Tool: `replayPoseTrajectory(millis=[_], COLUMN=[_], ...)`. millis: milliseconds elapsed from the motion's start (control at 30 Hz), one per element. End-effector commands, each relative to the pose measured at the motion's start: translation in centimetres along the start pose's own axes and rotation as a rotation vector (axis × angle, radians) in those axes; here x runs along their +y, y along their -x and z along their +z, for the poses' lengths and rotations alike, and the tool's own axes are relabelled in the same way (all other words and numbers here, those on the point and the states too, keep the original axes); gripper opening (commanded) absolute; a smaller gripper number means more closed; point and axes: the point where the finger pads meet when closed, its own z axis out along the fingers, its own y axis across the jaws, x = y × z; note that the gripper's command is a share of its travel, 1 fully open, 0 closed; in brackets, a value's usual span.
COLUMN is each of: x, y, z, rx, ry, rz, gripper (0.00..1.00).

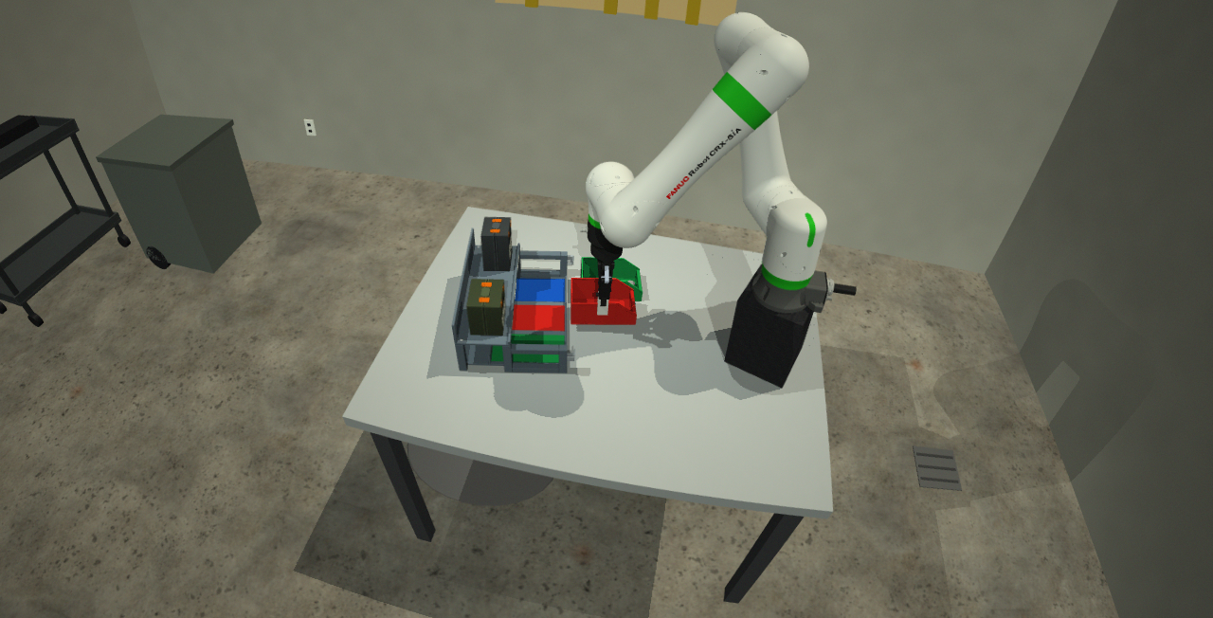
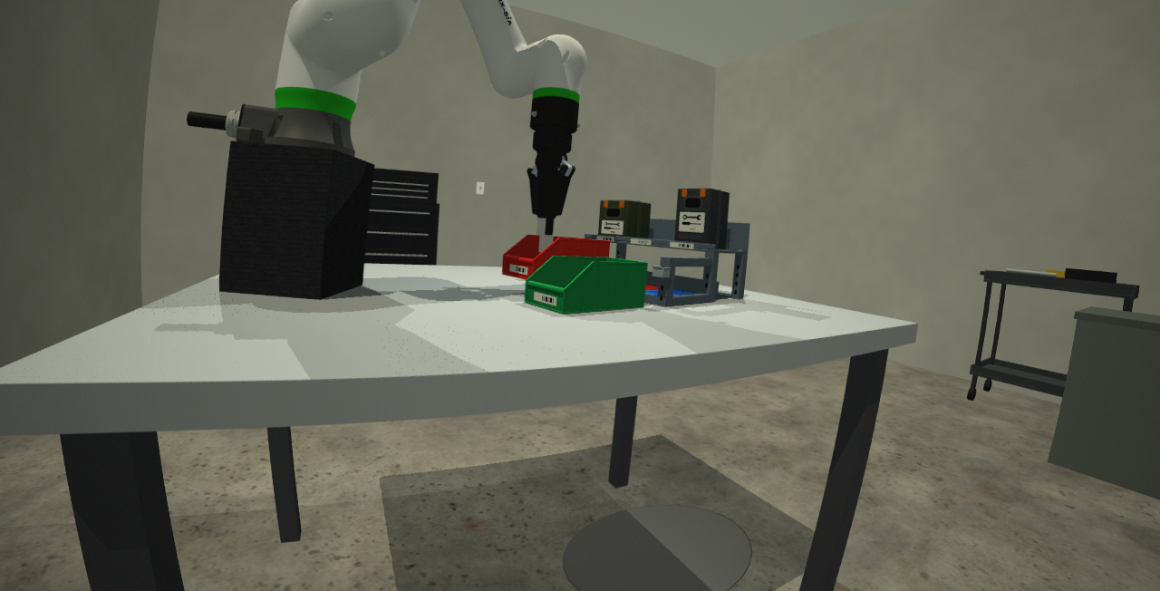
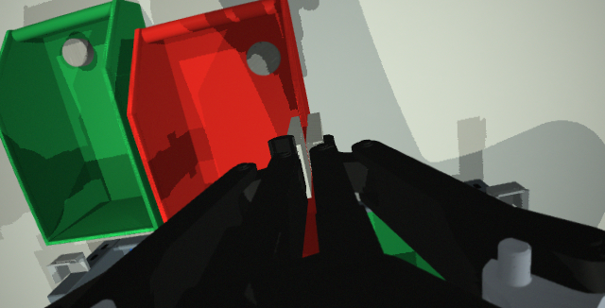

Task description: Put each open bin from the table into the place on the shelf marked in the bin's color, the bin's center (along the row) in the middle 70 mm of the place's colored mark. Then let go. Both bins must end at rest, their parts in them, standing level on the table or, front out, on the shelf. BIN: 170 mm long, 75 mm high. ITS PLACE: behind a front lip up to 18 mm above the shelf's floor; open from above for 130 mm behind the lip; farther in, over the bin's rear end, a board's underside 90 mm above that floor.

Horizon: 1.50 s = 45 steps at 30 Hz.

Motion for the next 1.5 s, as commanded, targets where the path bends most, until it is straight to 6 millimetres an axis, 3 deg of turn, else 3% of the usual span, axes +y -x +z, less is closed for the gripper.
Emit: replayPoseTrajectory(millis=[0,900,1467], x=[-0.01,0.0,0.0], y=[0.03,0.82,0.9], z=[-0.02,-0.76,-0.83], rx=[0.001,0.176,0.193], ry=[0.0,-0.001,-0.001], rz=[0.0,0.0,0.0], gripper=[0.0,0.0,0.0])
